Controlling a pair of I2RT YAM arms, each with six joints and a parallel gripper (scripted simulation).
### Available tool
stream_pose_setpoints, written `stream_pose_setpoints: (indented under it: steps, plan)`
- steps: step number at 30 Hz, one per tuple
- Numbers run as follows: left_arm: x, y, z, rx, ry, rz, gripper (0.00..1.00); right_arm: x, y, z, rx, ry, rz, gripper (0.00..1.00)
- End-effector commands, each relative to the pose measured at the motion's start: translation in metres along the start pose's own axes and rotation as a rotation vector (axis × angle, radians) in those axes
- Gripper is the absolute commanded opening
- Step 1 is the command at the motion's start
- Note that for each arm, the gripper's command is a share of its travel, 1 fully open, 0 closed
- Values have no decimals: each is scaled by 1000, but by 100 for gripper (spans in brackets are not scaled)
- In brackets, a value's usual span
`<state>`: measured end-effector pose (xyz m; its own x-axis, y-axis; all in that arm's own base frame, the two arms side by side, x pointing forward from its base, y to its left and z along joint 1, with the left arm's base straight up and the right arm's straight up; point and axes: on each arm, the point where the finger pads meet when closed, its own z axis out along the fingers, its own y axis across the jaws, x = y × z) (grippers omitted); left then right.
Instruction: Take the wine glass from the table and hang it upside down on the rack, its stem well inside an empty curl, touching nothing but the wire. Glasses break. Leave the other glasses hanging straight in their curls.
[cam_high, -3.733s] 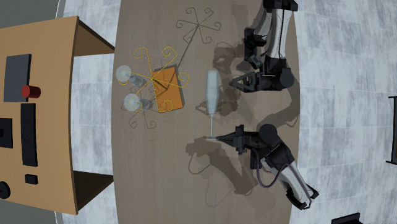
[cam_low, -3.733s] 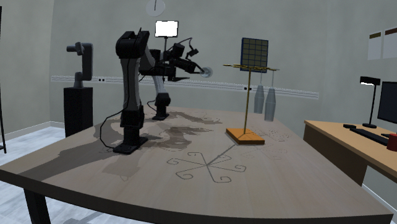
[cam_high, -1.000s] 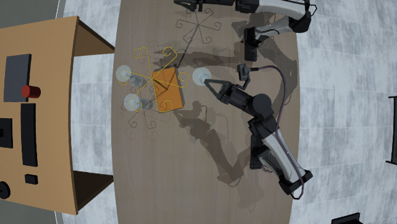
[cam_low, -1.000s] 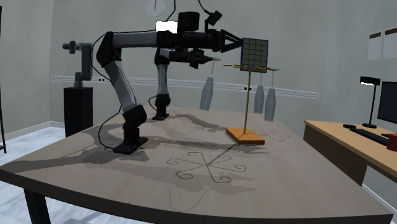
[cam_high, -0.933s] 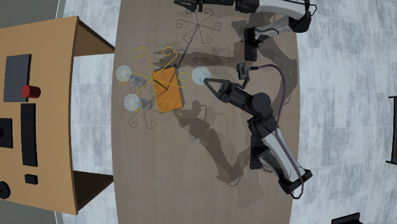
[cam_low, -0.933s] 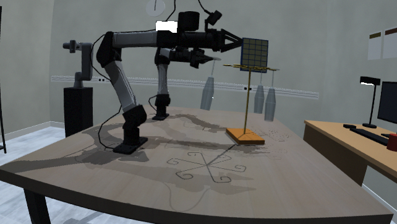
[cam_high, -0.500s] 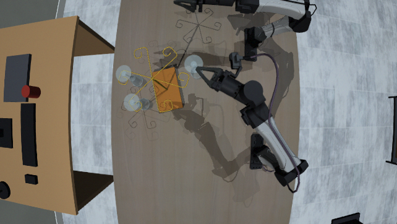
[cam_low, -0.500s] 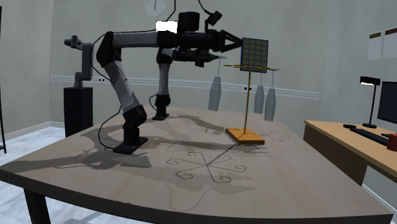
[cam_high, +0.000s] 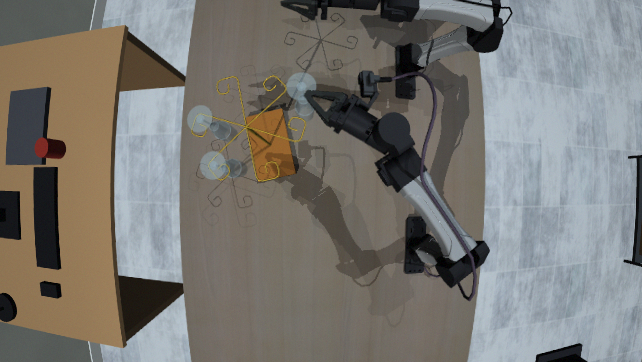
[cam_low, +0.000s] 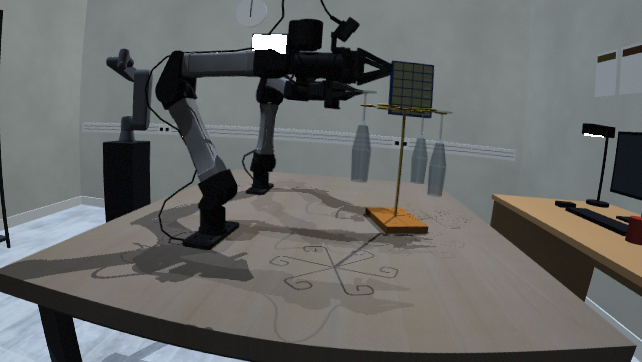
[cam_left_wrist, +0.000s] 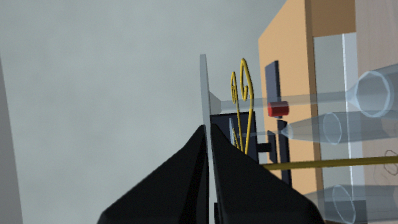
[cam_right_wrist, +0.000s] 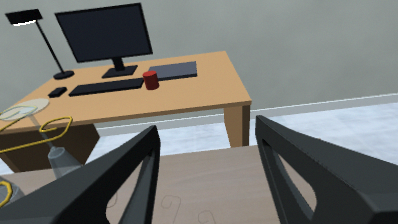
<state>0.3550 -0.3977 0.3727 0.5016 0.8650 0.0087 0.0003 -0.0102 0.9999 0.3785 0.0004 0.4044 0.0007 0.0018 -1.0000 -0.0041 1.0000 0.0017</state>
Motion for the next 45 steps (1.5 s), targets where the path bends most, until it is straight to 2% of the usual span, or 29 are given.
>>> stream_pose_setpoints:
  steps: [1, 3, 4, 6, 7, 8, 17, 20, 22, 29, 30, 32, 34, 35, 38, 39, 41, 43, 45]
  plan:
    - [24, 77, -12, -179, 6, -71, 0, -3, -2, -1, 9, -12, 6, 62]
    - [24, 77, -12, -179, 6, -71, 0, -3, -2, -1, 9, -12, 6, 62]
    - [9, 34, 9, -94, -21, -52, 0, -3, -2, -1, 9, -12, 6, 62]
    - [16, 34, 10, -94, -21, -50, 0, -3, -2, -1, 9, -12, 6, 62]
    - [25, 48, -4, -116, -25, -57, 0, -3, -2, -1, 9, -12, 6, 62]
    - [28, 35, -4, -92, -25, -46, 0, -3, -2, -1, 9, -12, 6, 62]
    - [58, 42, -6, -105, -17, -41, 0, -3, -2, -1, 9, -12, 6, 62]
    - [59, 45, -6, -111, -17, -42, 0, -3, -2, -1, 9, -12, 6, 62]
    - [62, 34, -6, -92, -15, -35, 0, -3, -2, -1, 9, -12, 6, 62]
    - [79, 45, -8, -115, -6, -31, 0, -3, -2, -1, 9, -12, 6, 62]
    - [81, 38, -8, -102, -6, -22, 0, -3, -2, -1, 9, -12, 6, 62]
    - [84, 47, -9, -121, -6, -27, 0, -3, -2, -1, 9, -12, 6, 62]
    - [87, 38, -9, -104, -8, -23, 0, -3, -2, -1, 9, -12, 6, 62]
    - [90, 46, -9, -120, -9, -26, 0, -3, -2, -1, 9, -12, 6, 62]
    - [86, 46, -10, -120, -17, -26, 0, -3, -2, -1, 9, -12, 6, 62]
    - [91, 34, -9, -96, -12, -19, 0, -3, -2, -1, 9, -12, 6, 62]
    - [97, 44, -10, -116, -11, -20, 0, -3, -2, -1, 9, -12, 6, 62]
    - [98, 36, -10, -100, -17, -18, 0, -3, -2, -1, 9, -12, 6, 62]
    - [103, 47, -11, -122, -6, -21, 0, -3, -2, -1, 9, -12, 6, 62]
